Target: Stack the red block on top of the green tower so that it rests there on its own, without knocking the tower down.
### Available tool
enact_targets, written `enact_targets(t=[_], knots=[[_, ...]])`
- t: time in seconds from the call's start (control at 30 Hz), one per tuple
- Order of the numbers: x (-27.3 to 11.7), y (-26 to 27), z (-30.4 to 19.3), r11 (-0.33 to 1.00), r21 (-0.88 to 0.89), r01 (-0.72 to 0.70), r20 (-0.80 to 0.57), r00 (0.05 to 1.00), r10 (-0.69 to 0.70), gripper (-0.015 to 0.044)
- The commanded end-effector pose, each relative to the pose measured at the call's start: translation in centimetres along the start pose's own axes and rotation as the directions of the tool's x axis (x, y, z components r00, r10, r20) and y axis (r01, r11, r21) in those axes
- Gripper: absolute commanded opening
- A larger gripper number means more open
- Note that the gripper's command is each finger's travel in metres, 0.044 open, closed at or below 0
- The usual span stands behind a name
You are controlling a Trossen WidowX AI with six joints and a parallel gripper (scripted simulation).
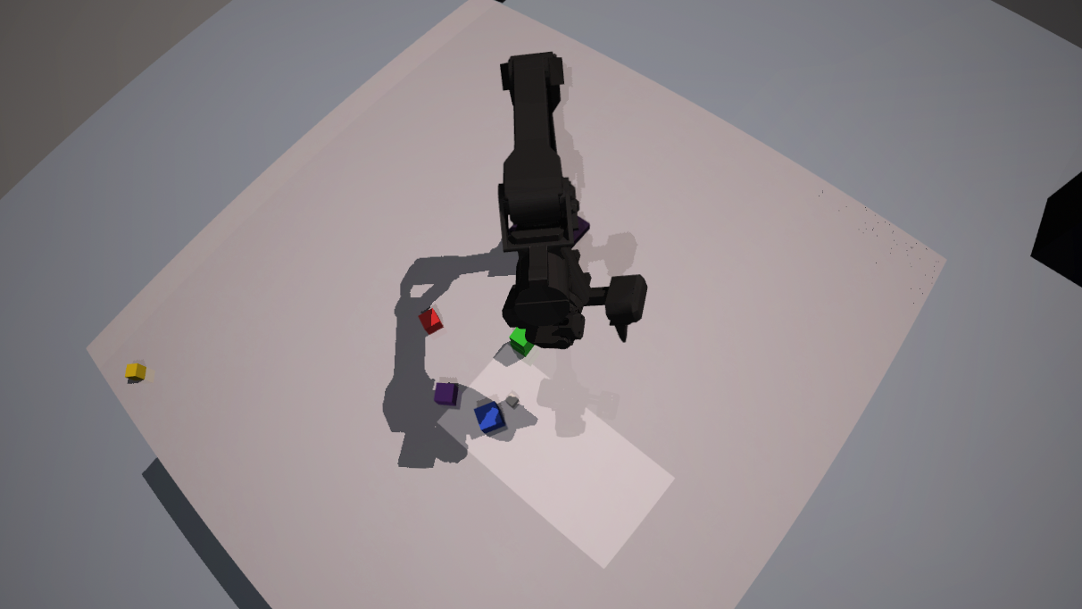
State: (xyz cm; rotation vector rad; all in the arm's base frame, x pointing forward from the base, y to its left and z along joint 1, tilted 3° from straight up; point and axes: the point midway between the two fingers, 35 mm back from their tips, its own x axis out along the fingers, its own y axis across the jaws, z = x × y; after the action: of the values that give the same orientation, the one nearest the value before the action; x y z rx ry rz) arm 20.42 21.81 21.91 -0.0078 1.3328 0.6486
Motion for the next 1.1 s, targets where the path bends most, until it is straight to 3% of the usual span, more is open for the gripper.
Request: enact_targets(t=[0.0,0.53,1.07], knots=[[0.5,-3.2,0.8,0.995,0.08,0.067,-0.002,0.998,-0.067,0.044],[-0.1,-17.7,1.4,0.868,0.392,0.304,-0.048,0.949,-0.31,0.044],[-2.4,-30.5,-4.7,0.59,0.663,0.46,-0.251,0.88,-0.404,0.044]])
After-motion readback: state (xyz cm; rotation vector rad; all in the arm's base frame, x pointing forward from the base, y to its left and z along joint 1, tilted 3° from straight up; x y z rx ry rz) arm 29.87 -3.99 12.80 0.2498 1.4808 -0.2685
